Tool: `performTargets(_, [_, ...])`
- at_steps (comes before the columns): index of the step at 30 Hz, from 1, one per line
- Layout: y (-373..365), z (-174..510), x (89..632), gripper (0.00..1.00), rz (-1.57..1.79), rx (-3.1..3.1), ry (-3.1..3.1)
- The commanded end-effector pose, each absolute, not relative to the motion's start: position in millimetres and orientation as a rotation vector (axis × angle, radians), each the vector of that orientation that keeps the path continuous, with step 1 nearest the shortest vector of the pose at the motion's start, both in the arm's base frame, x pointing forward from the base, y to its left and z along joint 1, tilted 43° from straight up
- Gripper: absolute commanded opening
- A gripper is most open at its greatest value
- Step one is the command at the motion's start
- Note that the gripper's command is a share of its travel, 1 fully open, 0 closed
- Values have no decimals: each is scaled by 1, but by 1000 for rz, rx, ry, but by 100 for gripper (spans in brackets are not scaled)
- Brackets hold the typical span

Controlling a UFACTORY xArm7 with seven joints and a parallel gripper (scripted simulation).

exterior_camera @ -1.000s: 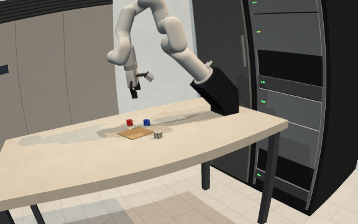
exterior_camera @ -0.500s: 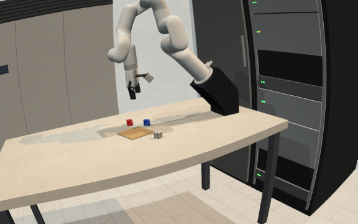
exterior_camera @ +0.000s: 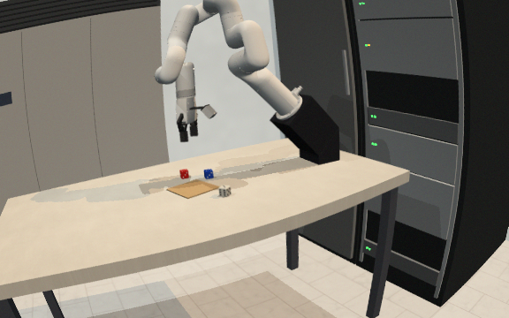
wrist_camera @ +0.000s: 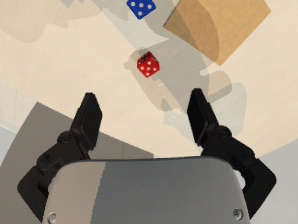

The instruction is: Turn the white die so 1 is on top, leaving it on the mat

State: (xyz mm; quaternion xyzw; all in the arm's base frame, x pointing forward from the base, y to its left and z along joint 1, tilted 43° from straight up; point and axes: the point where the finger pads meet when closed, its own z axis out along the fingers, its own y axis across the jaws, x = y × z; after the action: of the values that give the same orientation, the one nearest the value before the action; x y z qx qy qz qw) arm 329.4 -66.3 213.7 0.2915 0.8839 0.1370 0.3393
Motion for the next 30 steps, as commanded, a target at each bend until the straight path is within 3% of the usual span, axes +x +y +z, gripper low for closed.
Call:
performTargets(1, [-66, 215, 330, 100, 358, 759, 2299])
performTargets(15, [-66, 212, 332, 100, 358, 759, 2299])
performTargets(30, [-63, 154, 389, 100, 358, 759, 2299])
